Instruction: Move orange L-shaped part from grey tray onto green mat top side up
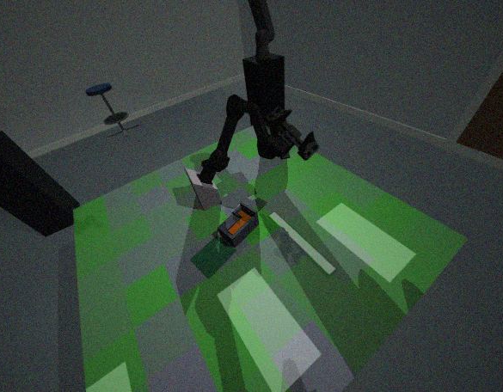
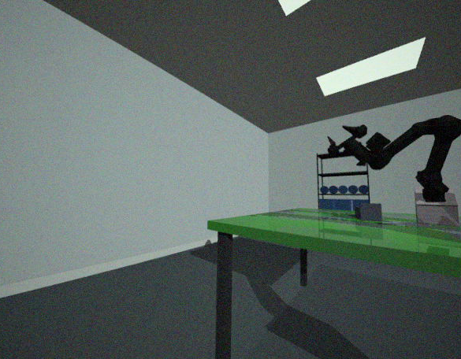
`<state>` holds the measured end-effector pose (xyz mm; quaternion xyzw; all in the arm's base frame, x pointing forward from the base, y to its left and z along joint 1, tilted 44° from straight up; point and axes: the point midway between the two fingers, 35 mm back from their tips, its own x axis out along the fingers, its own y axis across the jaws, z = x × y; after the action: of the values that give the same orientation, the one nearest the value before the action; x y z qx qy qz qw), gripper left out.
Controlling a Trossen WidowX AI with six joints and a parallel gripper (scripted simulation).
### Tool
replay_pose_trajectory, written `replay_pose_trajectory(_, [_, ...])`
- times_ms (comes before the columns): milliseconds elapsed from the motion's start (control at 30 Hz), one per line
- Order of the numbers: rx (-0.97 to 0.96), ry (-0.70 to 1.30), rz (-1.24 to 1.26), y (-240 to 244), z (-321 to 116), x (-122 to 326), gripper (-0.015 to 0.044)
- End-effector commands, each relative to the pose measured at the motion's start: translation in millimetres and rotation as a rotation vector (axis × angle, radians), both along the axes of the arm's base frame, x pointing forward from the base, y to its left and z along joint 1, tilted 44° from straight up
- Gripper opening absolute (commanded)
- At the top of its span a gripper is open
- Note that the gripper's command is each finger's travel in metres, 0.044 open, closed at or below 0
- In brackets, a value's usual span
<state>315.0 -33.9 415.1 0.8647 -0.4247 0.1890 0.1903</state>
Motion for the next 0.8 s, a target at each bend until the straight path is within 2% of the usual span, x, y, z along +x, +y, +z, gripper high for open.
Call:
replay_pose_trajectory(0, [-0.021, 0.023, -0.006, 1, -1, 3, 0.0374])
replay_pose_trajectory(100, [-0.202, 0.230, -0.053, 4, -8, 25, 0.0295])
replay_pose_trajectory(233, [-0.666, 0.728, -0.114, 9, -48, 78, 0.0190])
replay_pose_trajectory(267, [-0.793, 0.854, -0.113, 10, -63, 90, 0.0180])
replay_pose_trajectory(500, [-1.188, 1.201, -0.053, 9, -118, 115, 0.0180])
replay_pose_trajectory(767, [-1.624, 1.479, 0.130, 6, -186, 120, 0.0180])
